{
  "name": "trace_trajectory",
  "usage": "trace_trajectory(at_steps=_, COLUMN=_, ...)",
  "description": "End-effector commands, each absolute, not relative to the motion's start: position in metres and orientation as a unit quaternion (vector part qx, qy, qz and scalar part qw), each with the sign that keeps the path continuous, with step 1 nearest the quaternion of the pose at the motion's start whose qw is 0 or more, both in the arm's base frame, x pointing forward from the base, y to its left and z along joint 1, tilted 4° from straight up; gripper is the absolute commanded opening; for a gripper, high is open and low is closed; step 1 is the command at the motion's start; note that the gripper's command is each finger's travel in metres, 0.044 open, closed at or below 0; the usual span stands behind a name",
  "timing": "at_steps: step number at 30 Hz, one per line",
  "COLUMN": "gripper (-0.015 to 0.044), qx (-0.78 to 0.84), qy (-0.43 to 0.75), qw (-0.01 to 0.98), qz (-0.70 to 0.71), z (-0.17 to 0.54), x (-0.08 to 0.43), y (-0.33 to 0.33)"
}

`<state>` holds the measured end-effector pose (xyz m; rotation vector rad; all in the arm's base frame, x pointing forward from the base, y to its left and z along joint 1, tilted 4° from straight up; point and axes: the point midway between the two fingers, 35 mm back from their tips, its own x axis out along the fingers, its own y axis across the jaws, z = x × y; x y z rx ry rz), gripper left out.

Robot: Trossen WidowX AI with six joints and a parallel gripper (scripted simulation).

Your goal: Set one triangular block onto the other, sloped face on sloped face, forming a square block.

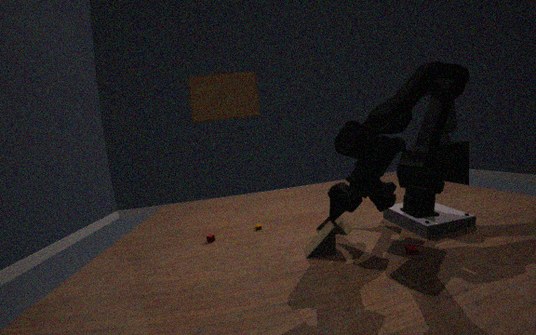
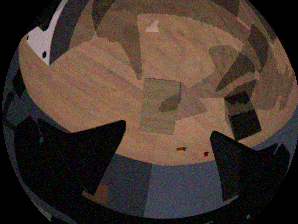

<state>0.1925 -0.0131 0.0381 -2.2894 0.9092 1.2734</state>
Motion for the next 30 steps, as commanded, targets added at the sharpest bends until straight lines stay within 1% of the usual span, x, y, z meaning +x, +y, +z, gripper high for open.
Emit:
trace_trajectory(at_steps=1, gripper=0.0440, qx=-0.811, qy=0.322, qw=0.181, qz=0.454, z=0.017, x=0.198, y=-0.024)
trace_trajectory(at_steps=5, gripper=0.0440, qx=-0.812, qy=0.322, qw=0.179, qz=0.452, z=-0.001, x=0.201, y=-0.036)
trace_trajectory(at_steps=16, gripper=0.0440, qx=-0.813, qy=0.322, qw=0.178, qz=0.452, z=-0.002, x=0.200, y=-0.039)
trace_trajectory(at_steps=26, gripper=0.0177, qx=-0.813, qy=0.325, qw=0.179, qz=0.450, z=0.000, x=0.200, y=-0.039)
trace_trajectory(at_steps=30, gripper=0.0151, qx=-0.813, qy=0.325, qw=0.179, qz=0.450, z=0.000, x=0.200, y=-0.039)
